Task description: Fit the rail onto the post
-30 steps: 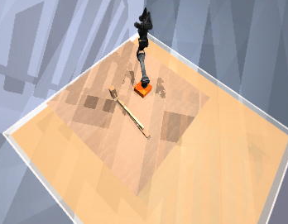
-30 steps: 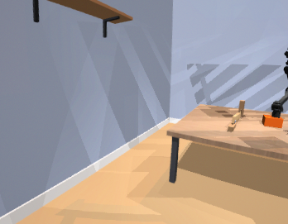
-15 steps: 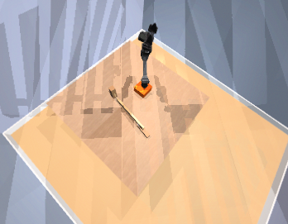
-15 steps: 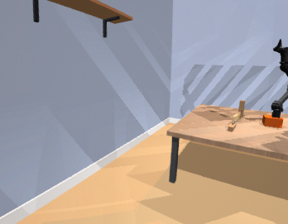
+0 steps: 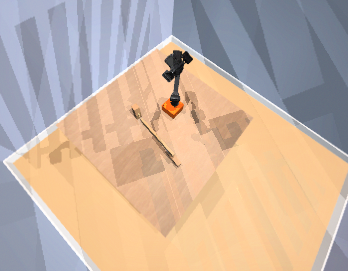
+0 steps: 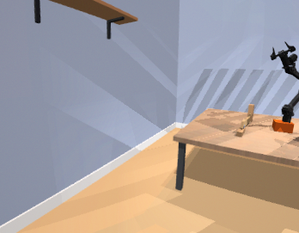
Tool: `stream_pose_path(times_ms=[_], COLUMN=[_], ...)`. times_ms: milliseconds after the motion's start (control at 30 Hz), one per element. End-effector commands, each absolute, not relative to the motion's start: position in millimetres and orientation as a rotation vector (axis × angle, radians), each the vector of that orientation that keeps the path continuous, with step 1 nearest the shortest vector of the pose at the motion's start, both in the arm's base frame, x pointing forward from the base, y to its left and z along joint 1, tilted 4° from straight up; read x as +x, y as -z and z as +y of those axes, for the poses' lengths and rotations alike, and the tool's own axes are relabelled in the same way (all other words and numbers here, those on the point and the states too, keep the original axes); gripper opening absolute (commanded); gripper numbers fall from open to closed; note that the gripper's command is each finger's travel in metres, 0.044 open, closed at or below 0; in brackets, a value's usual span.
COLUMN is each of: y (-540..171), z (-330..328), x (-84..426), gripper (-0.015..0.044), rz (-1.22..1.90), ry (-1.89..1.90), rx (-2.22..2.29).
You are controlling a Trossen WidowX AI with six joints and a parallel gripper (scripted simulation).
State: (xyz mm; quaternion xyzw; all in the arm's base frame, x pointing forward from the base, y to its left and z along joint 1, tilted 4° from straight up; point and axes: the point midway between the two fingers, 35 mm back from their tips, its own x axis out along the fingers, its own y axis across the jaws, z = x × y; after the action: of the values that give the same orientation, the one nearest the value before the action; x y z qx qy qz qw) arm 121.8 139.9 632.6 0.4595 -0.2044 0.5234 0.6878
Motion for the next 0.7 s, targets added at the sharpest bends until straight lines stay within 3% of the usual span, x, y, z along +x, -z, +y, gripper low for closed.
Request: stream_pose_path(times_ms=[0, 300, 667], y=[-608, -553, -405], z=[158, 180, 181], x=[163, 235, 352], gripper=[0.044, 0.044, 0.044], rz=[-0.4, -0.279, 0.068], ry=[-1.043, -0.823, -0.523], rx=[0.914, 0.636, -0.026])
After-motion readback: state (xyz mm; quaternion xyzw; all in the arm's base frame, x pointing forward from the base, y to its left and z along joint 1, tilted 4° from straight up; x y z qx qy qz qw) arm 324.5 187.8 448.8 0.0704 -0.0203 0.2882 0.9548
